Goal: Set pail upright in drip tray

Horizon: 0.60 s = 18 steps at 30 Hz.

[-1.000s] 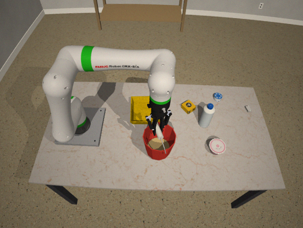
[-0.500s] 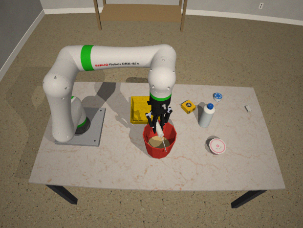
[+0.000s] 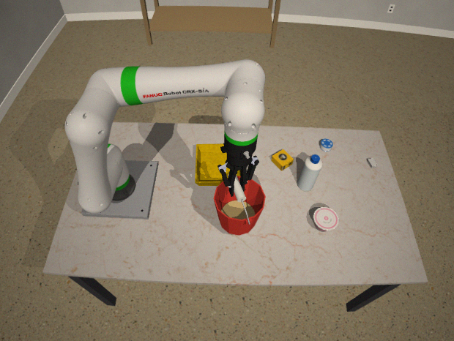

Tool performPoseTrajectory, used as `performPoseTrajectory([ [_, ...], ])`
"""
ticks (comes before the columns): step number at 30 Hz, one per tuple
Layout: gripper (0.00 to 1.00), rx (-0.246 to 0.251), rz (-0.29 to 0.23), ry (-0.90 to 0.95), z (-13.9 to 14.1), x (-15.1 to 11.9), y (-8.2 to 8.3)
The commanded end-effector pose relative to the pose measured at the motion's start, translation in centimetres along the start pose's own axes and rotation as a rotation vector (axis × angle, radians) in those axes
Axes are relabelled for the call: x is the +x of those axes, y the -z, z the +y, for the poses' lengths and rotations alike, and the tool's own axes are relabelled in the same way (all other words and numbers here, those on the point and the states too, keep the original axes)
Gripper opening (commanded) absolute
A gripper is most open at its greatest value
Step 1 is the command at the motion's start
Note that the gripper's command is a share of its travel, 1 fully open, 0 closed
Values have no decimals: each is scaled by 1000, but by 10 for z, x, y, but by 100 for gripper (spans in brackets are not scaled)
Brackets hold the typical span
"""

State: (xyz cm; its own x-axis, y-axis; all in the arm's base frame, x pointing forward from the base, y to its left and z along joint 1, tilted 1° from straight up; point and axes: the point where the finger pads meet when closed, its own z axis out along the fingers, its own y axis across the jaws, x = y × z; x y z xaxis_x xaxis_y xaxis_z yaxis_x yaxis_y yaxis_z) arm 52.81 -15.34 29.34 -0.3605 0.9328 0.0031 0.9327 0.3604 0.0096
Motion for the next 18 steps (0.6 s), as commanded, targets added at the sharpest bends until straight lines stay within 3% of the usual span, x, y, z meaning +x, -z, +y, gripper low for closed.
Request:
performPoseTrajectory([
  [1,10,-1,-1,0,0,0,6],
  [18,10,-1,-1,0,0,0,18],
])
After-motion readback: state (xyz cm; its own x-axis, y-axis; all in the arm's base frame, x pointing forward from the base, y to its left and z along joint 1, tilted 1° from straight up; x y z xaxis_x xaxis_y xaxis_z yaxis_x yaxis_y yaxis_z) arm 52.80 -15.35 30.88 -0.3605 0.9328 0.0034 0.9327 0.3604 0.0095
